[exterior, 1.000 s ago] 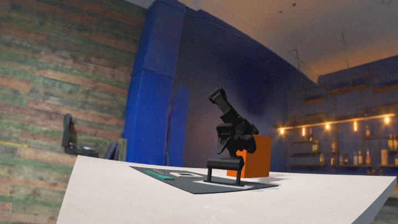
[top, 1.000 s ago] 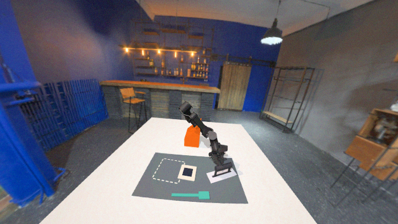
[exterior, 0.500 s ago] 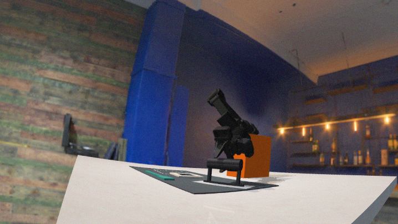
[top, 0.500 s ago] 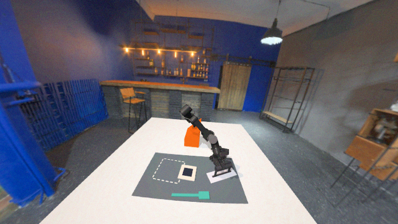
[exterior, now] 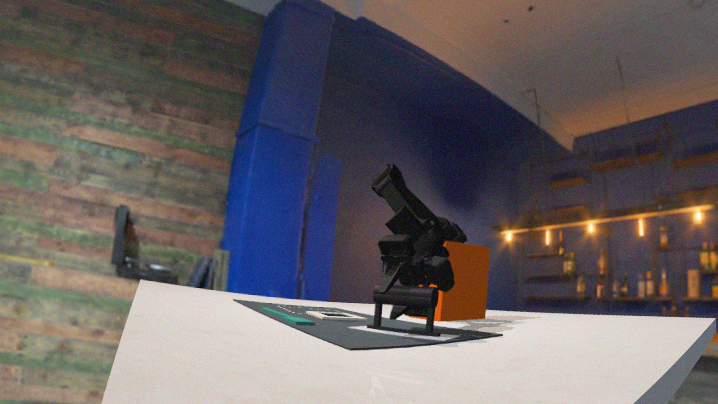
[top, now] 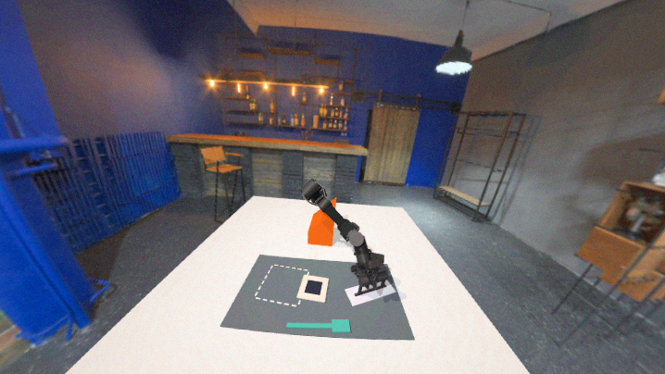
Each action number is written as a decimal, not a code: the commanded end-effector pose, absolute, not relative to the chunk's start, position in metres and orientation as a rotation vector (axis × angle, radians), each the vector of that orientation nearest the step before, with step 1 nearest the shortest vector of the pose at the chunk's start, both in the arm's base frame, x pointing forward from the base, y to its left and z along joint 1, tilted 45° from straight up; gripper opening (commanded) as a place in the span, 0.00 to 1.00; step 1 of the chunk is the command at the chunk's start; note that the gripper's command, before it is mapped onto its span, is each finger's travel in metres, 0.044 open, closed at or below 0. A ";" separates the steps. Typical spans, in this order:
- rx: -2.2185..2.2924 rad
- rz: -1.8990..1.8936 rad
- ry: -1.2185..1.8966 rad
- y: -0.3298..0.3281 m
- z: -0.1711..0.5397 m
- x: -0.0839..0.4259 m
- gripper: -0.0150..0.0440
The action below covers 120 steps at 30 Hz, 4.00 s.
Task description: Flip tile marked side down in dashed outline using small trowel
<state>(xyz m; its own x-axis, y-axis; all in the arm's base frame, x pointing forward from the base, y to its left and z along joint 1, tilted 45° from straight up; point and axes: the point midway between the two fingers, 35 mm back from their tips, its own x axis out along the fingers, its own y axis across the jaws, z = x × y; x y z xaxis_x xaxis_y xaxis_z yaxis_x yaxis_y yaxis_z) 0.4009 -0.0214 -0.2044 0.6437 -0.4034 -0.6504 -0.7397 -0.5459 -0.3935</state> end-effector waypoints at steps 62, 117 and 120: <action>-1.985 0.147 1.030 -0.045 -0.121 0.414 0.25; -1.989 0.149 1.034 -0.102 -0.117 0.390 0.25; -1.989 0.148 1.034 -0.105 -0.114 0.388 0.25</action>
<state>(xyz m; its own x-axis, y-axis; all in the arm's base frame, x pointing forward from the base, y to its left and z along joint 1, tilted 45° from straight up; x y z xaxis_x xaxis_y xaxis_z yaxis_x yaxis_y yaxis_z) 0.3886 -0.1006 -0.1191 0.6485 -0.6061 -0.4605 -0.7169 -0.2828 -0.6373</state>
